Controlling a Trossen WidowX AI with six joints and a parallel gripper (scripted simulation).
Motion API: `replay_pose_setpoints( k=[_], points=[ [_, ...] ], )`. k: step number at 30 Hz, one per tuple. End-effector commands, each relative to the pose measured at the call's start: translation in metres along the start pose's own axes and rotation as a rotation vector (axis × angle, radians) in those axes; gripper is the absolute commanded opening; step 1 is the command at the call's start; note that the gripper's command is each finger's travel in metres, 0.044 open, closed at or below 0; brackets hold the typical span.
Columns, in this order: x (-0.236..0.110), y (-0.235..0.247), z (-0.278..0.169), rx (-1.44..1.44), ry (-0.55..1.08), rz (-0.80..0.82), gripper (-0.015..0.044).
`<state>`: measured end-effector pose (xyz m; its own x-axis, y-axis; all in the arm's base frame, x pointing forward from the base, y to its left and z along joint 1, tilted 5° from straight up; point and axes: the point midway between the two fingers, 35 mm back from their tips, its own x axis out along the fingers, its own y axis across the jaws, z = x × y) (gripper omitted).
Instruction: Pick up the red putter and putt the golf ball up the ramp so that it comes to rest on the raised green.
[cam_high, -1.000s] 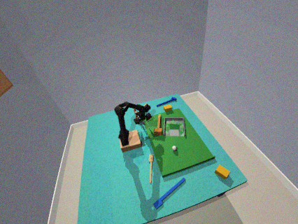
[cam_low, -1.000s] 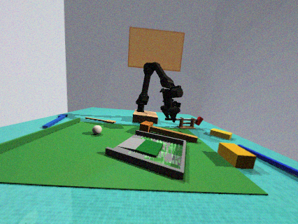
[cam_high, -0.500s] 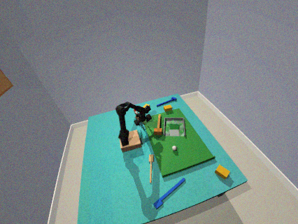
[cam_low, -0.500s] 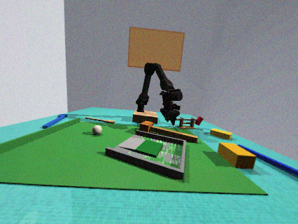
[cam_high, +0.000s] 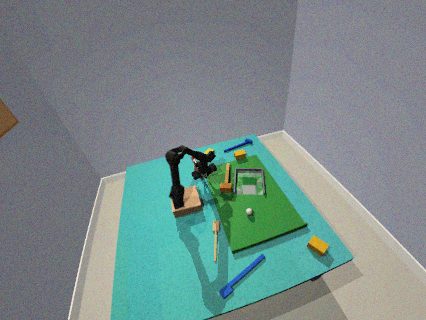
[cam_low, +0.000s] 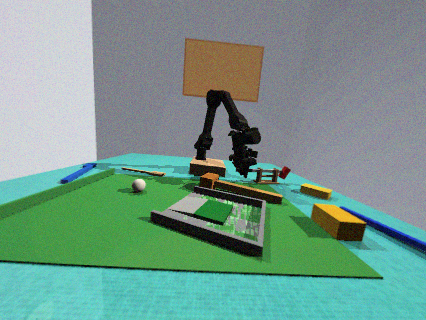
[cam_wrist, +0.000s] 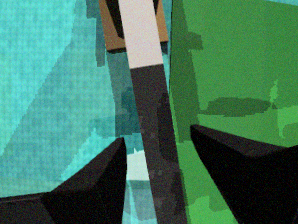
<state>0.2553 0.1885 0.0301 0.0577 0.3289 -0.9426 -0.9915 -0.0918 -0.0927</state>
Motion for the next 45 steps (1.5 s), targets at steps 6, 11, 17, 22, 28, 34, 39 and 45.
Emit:
replay_pose_setpoints(
  k=[6,11,17,22,28,34,39,45],
  points=[
    [0.0,0.0,0.0,0.0,0.0,0.0,0.0007],
    [-0.001,0.0,0.0,0.0,0.0,0.0,0.0],
    [-0.026,-0.004,0.009,0.0,0.0,0.0,0.0],
    [-0.059,-0.005,0.018,0.001,-0.001,0.0,0.0],
    [-0.096,-0.001,0.026,0.001,0.0,0.001,0.0],
    [-0.089,-0.003,0.02,0.024,0.011,-0.002,0.0],
    [-0.099,-0.015,-0.003,0.16,0.042,-0.016,0.0],
    [-0.112,-0.026,-0.033,0.325,0.071,-0.032,0.0]
  ],
)
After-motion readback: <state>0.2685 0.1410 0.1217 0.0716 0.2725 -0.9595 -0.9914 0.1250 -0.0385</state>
